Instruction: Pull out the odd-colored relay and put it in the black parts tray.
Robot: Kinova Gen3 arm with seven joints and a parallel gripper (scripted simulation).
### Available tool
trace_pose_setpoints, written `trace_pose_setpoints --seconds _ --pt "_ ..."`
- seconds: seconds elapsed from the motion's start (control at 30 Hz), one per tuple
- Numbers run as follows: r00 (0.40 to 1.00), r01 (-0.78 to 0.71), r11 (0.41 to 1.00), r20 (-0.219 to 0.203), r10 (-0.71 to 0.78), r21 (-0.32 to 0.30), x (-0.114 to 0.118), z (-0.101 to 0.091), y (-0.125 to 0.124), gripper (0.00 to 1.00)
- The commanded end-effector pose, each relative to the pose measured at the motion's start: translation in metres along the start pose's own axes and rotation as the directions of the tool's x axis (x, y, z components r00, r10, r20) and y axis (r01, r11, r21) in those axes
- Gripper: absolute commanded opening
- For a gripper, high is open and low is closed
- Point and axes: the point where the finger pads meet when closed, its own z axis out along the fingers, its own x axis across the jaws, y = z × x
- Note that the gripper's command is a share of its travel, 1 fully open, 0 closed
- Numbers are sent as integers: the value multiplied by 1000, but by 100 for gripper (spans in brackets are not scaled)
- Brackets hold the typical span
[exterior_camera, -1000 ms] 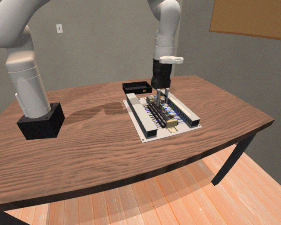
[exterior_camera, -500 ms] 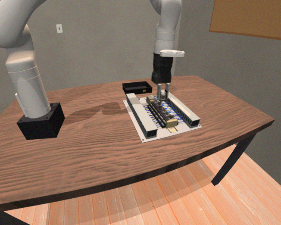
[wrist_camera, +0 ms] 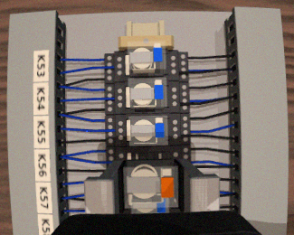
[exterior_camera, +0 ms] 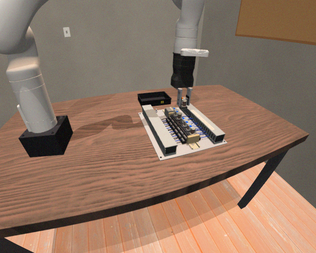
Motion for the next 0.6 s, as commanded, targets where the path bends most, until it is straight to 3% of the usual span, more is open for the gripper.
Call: trace_pose_setpoints --seconds 0.0,0.57 --pt "1000 0 1000 2 0 0 -1 -5 0 0" --pt "1000 0 1000 2 0 0 -1 -17 0 0"
